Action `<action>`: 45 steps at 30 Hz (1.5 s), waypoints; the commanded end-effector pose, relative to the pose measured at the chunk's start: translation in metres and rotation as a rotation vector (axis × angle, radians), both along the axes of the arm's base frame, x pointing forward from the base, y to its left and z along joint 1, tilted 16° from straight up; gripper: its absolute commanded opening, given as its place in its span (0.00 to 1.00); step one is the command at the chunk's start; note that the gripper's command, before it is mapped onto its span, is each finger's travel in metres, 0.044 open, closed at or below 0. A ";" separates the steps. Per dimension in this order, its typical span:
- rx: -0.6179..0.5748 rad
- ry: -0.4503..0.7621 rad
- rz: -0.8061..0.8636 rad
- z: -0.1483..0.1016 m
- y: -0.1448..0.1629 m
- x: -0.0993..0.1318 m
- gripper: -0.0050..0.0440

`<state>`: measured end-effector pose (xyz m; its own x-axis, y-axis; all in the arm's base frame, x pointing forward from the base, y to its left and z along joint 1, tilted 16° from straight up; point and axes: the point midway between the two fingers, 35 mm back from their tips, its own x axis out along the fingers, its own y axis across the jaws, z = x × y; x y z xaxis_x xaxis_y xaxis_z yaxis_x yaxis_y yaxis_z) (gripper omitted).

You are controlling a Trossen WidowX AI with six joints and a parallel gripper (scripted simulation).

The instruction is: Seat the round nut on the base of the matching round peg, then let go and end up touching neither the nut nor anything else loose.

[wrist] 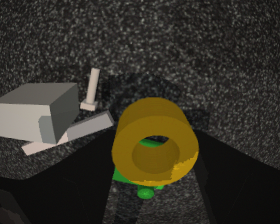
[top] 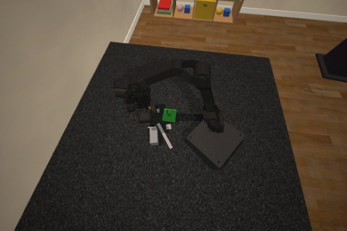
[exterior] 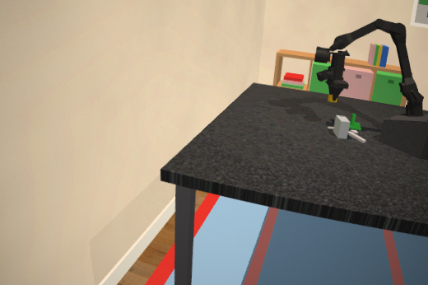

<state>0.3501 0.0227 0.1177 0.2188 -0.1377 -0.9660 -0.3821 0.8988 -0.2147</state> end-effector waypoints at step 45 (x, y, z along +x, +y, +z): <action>0.060 -0.053 -0.254 -0.033 -0.048 -0.094 0.10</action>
<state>0.2648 -0.0222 0.0886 0.2325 -0.1390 -0.9626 -0.1598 0.9708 -0.1788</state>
